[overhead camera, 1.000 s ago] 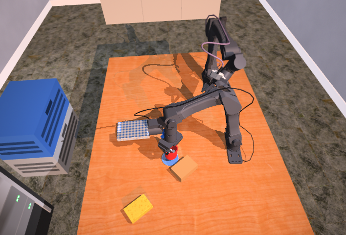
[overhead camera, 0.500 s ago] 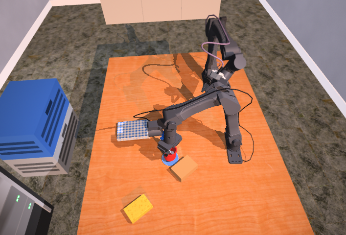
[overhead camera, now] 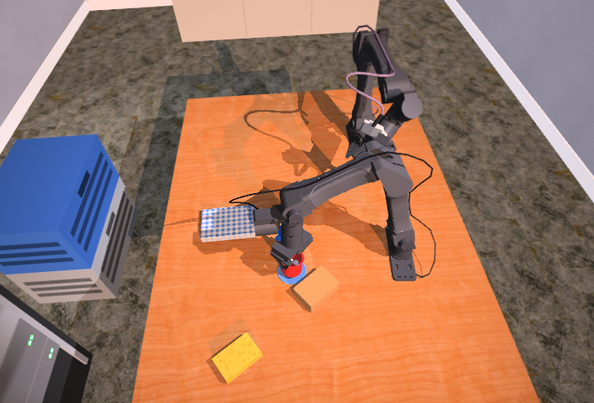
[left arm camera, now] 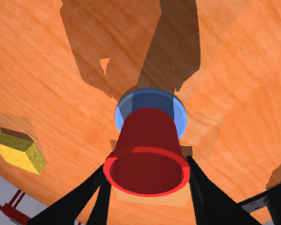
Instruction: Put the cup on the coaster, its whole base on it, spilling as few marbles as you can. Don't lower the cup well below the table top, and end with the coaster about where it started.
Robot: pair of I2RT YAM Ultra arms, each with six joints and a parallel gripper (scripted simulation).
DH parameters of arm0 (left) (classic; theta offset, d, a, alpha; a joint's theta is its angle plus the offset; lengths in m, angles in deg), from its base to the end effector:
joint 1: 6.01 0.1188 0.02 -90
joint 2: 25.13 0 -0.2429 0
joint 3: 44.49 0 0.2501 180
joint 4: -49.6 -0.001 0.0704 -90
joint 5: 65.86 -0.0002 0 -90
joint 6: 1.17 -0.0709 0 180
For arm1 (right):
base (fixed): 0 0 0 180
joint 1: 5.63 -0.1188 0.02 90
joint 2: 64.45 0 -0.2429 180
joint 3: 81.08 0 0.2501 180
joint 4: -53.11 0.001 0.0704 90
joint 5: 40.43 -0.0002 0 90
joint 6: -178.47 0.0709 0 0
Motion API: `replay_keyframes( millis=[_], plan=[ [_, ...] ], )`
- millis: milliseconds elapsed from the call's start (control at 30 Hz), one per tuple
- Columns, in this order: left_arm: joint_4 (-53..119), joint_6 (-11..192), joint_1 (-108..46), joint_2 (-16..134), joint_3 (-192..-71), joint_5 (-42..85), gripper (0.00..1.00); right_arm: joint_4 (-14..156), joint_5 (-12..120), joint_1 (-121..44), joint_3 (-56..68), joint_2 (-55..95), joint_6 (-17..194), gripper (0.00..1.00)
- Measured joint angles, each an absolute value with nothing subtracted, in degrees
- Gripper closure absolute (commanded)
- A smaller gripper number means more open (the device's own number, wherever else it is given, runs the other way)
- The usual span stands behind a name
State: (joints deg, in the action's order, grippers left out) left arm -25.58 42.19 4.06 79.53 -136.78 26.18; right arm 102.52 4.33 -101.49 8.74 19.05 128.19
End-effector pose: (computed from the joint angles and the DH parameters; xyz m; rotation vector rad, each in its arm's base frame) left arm 0.3259 0.0615 0.1591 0.9777 2.9627 0.0806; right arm 0.0155 0.3321 0.3053 -0.6467 2.0116 0.5077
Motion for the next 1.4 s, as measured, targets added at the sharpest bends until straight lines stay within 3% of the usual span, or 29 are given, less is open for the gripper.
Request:
replay_keyframes(
  millis=[467, 700, 767, 833, 1400],
  plan=[
    [-24.4, 42.2, 4.1, 79.9, -136.1, 26.2, 1.00, 102.5, 4.3, -101.5, 8.7, 19.1, 128.2, 0.00],
    [-24.4, 42.2, 4.1, 79.9, -136.1, 26.2, 0.21, 102.5, 4.3, -101.5, 8.7, 19.1, 128.2, 0.00],
    [-24.4, 42.2, 4.1, 79.9, -136.1, 26.2, 0.21, 102.5, 4.3, -101.5, 8.7, 19.1, 128.2, 0.00],
    [-24.4, 42.2, 4.1, 79.9, -136.1, 26.2, 0.00, 102.5, 4.3, -101.5, 8.7, 19.1, 128.2, 0.00],
    [-34.2, 42.5, 4.1, 78.2, -145.5, 26.2, 0.00, 102.6, 4.3, -101.5, 8.7, 19.1, 128.2, 0.00]
  ],
)
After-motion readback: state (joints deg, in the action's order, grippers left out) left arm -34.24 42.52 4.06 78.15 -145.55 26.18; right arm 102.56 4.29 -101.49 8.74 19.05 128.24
